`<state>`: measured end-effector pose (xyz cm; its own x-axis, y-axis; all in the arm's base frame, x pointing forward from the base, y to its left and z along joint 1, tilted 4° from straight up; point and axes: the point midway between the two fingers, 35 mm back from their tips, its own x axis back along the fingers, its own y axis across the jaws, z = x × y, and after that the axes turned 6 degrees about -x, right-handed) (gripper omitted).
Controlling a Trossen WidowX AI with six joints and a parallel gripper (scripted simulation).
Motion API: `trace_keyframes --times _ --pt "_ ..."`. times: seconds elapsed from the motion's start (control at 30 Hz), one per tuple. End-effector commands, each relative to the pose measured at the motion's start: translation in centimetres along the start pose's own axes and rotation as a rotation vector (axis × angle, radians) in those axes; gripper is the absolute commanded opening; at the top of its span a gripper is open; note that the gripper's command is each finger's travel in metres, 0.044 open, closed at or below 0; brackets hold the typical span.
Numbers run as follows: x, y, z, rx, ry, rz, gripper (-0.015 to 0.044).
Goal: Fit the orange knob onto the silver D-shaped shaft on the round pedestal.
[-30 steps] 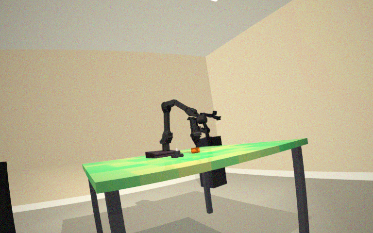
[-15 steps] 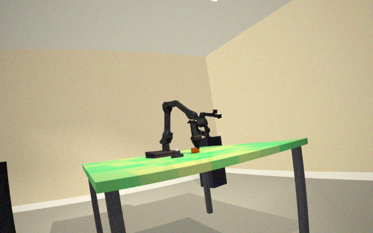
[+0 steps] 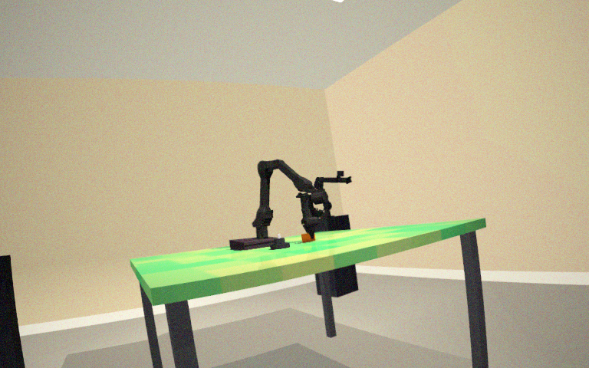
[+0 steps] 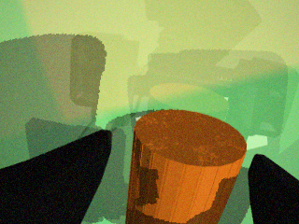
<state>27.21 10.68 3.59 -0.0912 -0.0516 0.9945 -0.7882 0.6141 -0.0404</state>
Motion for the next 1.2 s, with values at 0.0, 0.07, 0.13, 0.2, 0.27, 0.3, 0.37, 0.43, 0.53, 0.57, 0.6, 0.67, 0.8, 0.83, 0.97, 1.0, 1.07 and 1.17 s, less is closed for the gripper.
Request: trace_keyframes --times 0.0,0.07,0.13,0.2,0.27,0.3,0.37,0.43,0.53,0.57,0.6,0.67,0.8,0.83,0.97,1.0,1.07,1.17 --pt "-0.1 -0.1 0.1 0.005 0.005 0.003 0.024" --pt "-0.1 -0.1 0.1 0.005 0.005 0.003 0.024" --pt "-0.1 -0.1 0.1 0.005 0.005 0.003 0.024" --pt "-0.1 -0.1 0.1 0.005 0.005 0.003 0.024" --pt "-0.1 -0.1 0.1 0.005 0.005 0.003 0.0233" --pt "-0.1 -0.1 0.1 0.005 0.005 0.003 0.0227" --pt "-0.1 -0.1 0.1 0.005 0.005 0.003 0.0213" --pt "-0.1 -0.1 0.1 0.005 0.005 0.003 0.02" --pt "-0.1 -0.1 0.1 0.005 0.005 0.003 0.018" --pt "-0.1 -0.1 0.1 0.005 0.005 0.003 0.0179" --pt "-0.1 -0.1 0.1 0.005 0.005 0.003 0.0179" --pt "-0.1 -0.1 0.1 0.003 -0.003 0.002 0.0179" --pt "0.2 -0.1 0.3 0.001 -0.062 -0.006 0.0179" --pt "0.3 -0.1 0.4 0.0 -0.08 -0.008 0.0179" --pt "0.6 -0.1 0.8 0.0 -0.151 -0.015 0.0179" --pt "0.6 -0.1 0.9 0.0 -0.168 -0.017 0.0179" --pt "0.7 -0.2 1.1 0.0 -0.2 -0.021 0.0179" --pt "0.9 -0.2 1.3 0.001 -0.248 -0.026 0.0179"
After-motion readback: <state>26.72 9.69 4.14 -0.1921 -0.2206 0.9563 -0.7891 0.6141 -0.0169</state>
